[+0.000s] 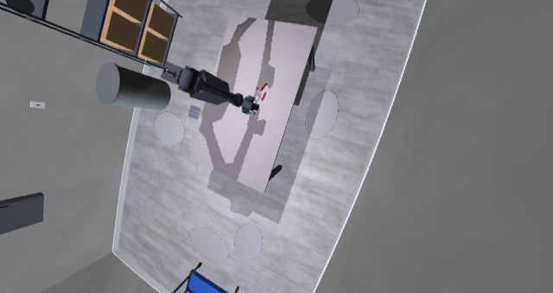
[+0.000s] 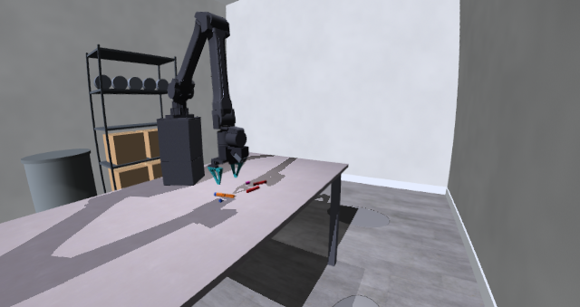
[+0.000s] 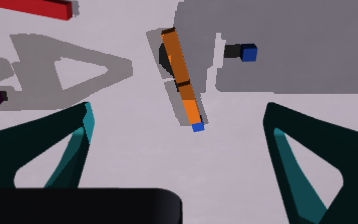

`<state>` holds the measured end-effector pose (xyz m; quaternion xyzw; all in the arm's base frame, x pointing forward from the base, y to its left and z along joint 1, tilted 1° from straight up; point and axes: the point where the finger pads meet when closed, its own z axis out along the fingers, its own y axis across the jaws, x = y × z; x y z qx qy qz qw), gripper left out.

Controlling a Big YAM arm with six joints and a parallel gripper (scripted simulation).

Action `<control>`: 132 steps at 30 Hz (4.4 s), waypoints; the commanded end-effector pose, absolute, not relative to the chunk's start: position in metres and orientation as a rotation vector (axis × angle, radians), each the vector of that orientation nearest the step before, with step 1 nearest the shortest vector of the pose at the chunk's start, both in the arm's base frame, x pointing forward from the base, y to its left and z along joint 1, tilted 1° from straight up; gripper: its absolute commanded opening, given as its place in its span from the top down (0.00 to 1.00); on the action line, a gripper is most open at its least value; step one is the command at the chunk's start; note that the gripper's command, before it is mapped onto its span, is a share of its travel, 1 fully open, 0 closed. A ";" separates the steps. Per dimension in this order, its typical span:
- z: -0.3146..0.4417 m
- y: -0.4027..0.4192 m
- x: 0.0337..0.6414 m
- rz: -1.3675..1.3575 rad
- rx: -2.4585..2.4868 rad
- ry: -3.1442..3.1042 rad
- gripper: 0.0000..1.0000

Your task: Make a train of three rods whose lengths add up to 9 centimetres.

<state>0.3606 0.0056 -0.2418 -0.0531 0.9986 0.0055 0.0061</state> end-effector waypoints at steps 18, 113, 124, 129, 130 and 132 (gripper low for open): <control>-0.235 -0.004 0.357 0.012 -0.330 3.072 0.00; -0.296 -0.009 0.329 0.013 -0.604 3.051 0.77; -0.295 -0.009 0.333 0.010 -0.602 3.044 0.77; -0.295 -0.009 0.333 0.010 -0.602 3.044 0.77; -0.295 -0.009 0.333 0.010 -0.602 3.044 0.77; -0.295 -0.009 0.333 0.010 -0.602 3.044 0.77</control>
